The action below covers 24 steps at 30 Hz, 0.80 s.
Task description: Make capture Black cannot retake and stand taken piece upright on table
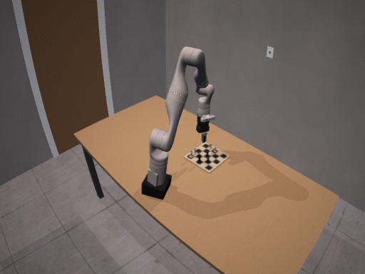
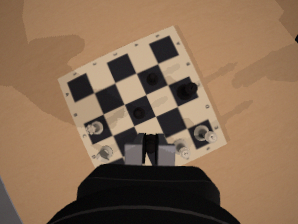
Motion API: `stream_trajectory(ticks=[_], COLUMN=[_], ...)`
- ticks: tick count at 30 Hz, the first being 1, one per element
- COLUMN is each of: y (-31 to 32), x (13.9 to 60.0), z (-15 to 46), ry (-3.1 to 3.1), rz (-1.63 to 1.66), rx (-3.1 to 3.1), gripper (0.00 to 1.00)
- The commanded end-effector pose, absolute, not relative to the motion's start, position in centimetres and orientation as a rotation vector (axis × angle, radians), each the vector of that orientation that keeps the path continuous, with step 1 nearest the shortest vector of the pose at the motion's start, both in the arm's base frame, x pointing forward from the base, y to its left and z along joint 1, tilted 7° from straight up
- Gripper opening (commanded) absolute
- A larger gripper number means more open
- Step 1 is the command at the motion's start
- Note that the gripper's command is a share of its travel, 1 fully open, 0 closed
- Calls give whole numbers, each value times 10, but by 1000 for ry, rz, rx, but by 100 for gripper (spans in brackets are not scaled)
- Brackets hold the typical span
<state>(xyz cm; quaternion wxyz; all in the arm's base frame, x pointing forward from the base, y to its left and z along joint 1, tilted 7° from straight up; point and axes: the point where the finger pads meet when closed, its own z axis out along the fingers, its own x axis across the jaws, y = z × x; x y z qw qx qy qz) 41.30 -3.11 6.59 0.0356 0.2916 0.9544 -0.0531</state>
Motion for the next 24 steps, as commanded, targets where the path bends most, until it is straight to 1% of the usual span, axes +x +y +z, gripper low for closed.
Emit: stream_trajectory(ticks=[1,7,9,16,24], y=[-25,11,11,57,61], x=[418,443,443,466,468], z=[65,59,59,52,51], ry=[2921,2831,2831,2715,2703], rz=[-160,-151,-151,-138,-137], rx=[923,1153,1153,1384,1405], gripper=[0,0,0,0,0])
